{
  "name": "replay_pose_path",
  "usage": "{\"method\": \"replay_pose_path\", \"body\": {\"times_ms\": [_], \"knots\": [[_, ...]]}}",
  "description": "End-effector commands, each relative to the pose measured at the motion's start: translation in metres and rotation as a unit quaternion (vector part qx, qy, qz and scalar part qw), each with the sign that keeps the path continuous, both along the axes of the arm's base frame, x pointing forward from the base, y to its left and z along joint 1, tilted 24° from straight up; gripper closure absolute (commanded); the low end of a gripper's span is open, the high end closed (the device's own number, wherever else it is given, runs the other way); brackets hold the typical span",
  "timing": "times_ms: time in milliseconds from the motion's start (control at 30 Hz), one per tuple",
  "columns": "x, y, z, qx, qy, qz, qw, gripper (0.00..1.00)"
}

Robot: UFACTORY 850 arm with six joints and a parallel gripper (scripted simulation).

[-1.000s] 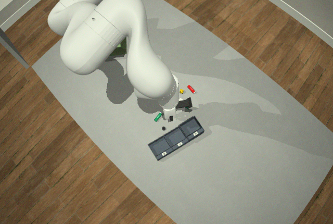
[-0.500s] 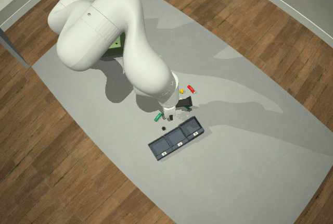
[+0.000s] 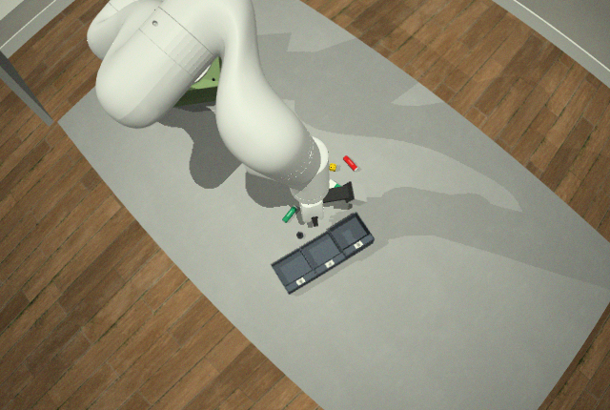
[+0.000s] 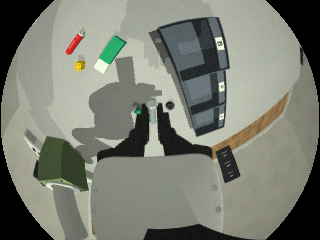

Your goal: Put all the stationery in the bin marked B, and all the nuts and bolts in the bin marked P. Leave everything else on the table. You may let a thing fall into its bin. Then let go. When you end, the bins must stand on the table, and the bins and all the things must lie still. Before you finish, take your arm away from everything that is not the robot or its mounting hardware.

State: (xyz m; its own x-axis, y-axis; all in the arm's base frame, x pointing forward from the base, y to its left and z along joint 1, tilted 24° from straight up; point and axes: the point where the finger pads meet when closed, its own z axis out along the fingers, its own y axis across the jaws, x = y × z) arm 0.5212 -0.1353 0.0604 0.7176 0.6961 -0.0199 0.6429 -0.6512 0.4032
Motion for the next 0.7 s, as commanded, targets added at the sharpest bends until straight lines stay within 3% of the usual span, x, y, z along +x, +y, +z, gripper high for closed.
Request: {"method": "replay_pose_path", "body": {"times_ms": [0, 300, 667], "knots": [[0.015, -0.013, 0.009, -0.014, 0.017, 0.045, 0.999, 1.00], [0.052, -0.047, 0.031, -0.052, 0.060, 0.176, 0.981, 1.00], [0.064, -0.059, 0.038, -0.052, 0.060, 0.176, 0.981, 1.00]]}}
